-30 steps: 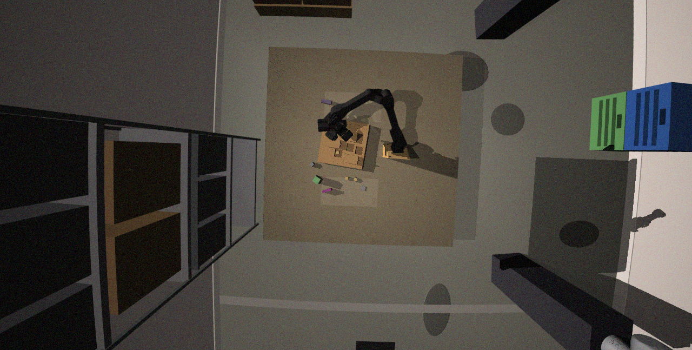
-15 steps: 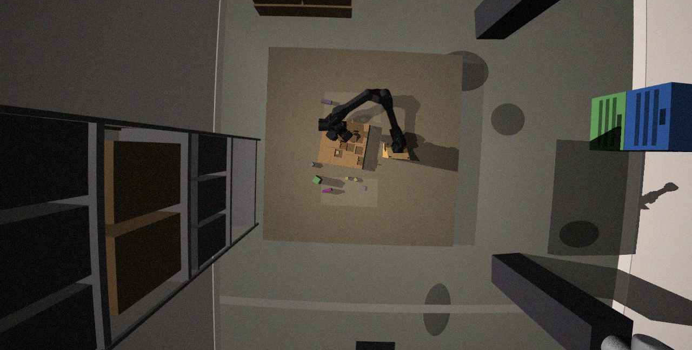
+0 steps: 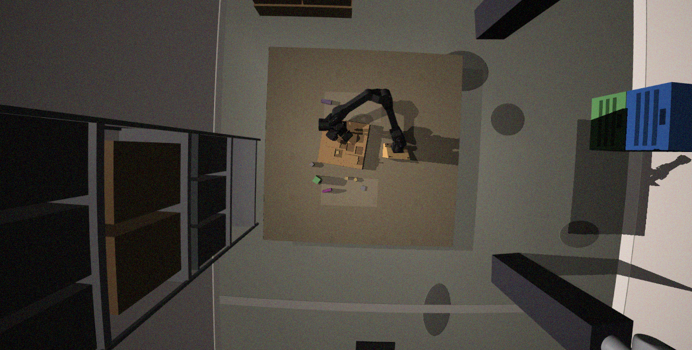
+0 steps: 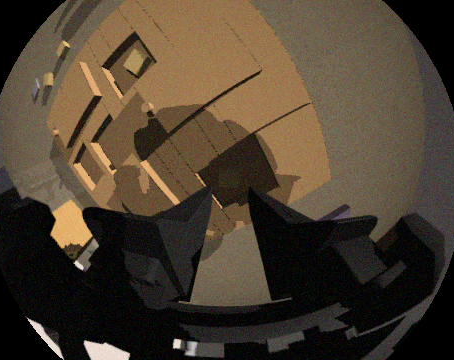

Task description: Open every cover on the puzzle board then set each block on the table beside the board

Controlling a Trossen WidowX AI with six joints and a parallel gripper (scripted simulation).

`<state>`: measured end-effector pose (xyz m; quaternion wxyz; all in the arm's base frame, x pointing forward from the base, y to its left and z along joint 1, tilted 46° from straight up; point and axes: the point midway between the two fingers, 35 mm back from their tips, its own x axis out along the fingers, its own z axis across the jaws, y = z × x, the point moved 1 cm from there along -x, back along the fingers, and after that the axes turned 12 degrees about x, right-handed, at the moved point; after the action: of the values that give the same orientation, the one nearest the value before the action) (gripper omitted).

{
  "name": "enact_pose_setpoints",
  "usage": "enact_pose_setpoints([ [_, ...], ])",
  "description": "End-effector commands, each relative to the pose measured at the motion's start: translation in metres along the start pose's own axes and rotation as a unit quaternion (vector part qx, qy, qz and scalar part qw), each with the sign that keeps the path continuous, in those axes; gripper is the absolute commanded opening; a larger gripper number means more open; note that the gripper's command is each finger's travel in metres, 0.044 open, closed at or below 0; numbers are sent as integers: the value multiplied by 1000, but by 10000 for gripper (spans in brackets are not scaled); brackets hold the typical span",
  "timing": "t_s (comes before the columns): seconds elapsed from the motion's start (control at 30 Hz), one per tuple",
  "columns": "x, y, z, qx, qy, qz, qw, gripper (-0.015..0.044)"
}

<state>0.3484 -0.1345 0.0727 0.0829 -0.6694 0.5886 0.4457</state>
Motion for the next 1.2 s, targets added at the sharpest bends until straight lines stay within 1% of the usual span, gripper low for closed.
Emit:
enact_pose_setpoints([
  [0.0,1,0,0,-2,1,1,1000,144],
  [1.17,27,1,-1,-2,2,1,1000,144],
])
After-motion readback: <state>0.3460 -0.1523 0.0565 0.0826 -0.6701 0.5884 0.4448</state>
